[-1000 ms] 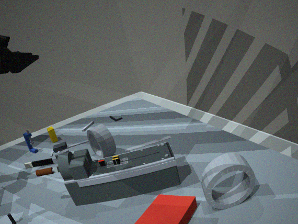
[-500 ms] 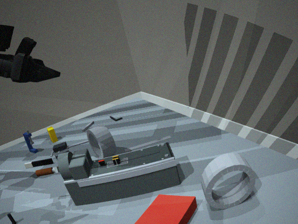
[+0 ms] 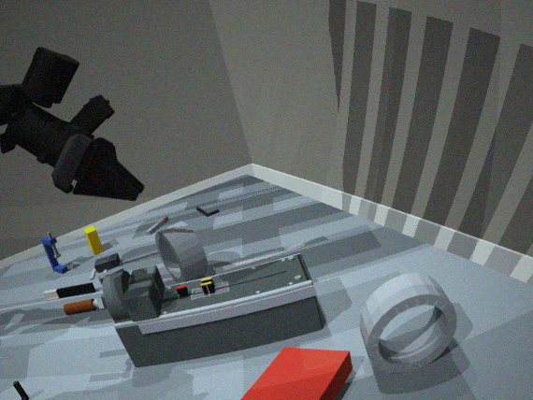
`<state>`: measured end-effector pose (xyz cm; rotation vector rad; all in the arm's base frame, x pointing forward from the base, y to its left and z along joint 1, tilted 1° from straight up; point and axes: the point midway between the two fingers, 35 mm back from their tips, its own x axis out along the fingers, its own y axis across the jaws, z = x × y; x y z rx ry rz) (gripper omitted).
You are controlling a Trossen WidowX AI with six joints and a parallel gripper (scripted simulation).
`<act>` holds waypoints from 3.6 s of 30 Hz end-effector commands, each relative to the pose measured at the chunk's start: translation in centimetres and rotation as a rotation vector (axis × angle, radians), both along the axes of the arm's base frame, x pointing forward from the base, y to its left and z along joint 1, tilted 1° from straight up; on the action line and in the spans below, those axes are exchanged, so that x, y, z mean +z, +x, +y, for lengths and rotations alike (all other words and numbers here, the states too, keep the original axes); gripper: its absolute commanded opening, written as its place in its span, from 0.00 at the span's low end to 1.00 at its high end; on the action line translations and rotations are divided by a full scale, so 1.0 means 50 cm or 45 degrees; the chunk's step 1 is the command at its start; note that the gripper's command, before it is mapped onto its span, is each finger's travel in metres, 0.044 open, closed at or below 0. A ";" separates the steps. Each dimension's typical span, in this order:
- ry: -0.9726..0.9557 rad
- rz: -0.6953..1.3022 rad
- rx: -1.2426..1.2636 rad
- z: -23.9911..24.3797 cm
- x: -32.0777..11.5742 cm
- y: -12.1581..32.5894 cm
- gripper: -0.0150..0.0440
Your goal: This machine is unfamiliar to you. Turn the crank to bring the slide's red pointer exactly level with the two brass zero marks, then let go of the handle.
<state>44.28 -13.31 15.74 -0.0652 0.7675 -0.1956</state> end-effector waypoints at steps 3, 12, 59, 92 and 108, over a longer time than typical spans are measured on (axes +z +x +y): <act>0.018 0.097 -0.010 -0.031 -0.046 0.012 1.00; 0.018 0.098 -0.010 -0.031 -0.153 0.016 1.00; 0.098 0.008 -0.067 0.005 -0.039 -0.150 1.00; 0.181 -0.040 -0.176 0.025 -0.190 -0.242 1.00; 0.184 -0.038 -0.178 0.024 -0.241 -0.238 1.00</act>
